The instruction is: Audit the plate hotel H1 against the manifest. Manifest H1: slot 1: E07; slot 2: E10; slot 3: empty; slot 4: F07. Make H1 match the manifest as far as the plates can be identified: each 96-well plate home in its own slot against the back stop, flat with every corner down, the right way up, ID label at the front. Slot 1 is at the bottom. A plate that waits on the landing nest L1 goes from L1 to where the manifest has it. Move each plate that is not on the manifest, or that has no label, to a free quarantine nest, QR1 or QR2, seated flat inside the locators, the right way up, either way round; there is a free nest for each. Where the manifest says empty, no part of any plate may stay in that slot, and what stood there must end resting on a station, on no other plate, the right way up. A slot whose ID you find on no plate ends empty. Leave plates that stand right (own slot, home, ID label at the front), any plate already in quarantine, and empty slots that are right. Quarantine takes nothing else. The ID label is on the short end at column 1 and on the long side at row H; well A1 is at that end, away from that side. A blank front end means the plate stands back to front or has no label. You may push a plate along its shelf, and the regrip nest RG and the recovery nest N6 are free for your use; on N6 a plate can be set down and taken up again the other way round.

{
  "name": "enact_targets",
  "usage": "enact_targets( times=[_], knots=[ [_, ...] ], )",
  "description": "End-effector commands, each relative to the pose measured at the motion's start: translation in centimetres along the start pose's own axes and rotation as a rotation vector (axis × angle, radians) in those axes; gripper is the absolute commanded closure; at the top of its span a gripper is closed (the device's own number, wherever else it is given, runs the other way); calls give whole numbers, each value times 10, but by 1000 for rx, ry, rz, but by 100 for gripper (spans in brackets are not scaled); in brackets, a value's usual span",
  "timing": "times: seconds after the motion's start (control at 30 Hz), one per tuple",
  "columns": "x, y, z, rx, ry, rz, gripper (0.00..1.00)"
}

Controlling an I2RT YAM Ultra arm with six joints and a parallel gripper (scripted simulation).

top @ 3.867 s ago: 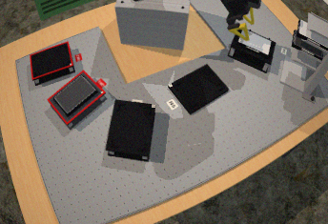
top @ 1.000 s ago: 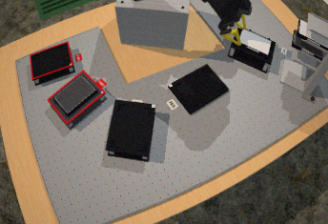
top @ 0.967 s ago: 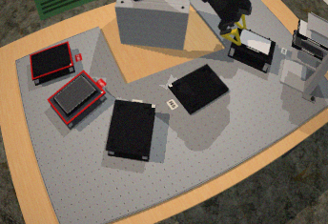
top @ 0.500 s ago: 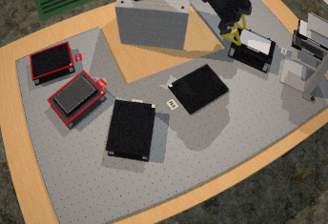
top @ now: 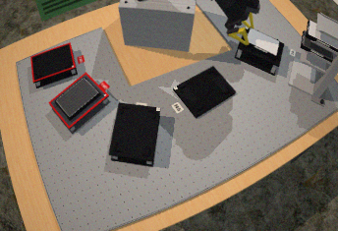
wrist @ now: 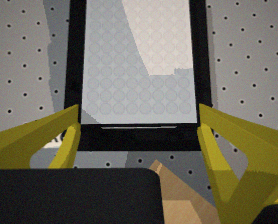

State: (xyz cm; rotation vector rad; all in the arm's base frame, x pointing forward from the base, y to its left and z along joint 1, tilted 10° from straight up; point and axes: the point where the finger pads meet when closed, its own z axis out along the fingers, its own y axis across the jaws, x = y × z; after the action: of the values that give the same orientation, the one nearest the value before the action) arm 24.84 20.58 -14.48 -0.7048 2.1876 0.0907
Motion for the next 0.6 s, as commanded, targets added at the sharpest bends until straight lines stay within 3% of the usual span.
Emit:
enact_targets(
  times=[0.0,0.57],
  knots=[
    [-4,1,-8,-3,-3,0,14],
    [-14,0,-19,-1,-3,1,14]
  ],
)
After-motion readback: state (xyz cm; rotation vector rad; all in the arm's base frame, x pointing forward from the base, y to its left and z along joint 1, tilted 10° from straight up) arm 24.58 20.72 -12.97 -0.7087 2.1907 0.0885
